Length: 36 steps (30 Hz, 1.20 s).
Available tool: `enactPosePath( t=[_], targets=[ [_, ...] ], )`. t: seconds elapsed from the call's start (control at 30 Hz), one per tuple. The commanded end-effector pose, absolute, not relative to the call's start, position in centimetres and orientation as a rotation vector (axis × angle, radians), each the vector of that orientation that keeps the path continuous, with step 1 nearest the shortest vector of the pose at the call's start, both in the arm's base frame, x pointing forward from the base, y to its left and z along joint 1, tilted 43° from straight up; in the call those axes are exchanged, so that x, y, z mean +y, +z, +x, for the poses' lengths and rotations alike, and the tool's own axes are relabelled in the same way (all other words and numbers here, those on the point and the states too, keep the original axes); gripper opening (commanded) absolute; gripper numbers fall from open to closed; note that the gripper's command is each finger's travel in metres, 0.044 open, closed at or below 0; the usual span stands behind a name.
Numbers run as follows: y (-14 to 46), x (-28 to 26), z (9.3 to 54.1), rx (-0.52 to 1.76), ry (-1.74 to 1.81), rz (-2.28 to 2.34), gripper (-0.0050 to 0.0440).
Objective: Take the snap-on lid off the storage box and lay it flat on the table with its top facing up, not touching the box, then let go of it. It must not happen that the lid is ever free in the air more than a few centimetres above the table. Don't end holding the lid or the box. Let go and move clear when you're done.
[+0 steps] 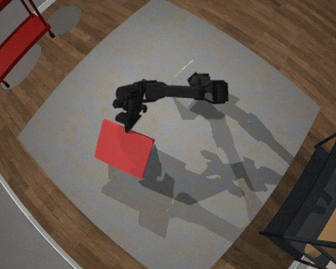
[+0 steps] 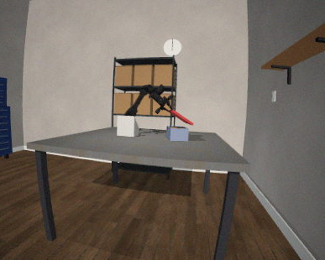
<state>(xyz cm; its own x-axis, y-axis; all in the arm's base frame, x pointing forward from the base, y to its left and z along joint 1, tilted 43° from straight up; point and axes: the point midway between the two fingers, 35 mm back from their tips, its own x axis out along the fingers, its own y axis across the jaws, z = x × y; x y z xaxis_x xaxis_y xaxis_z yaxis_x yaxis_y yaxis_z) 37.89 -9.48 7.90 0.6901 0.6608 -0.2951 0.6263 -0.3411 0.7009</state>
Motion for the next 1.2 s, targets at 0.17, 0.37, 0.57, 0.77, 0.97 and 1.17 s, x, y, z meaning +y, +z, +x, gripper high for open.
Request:
enactPosePath(
  t=[0.17,0.37,0.57,0.77,0.97,1.17],
  targets=[
    [9.5,-10.7,38.2,0.971,0.072,2.037,-0.0050],
    [9.7,-10.9,38.2,0.971,0.072,2.037,-0.0050],
    [9.6,-10.2,37.7,0.971,0.072,2.037,-0.0050],
    [10.3,-9.2,37.0,0.971,0.072,2.037,-0.0050],
    [11.1,-8.4,36.5,0.971,0.072,2.037,-0.0050],
    [11.8,-7.6,36.0,0.971,0.072,2.037,-0.0050]
  ],
)
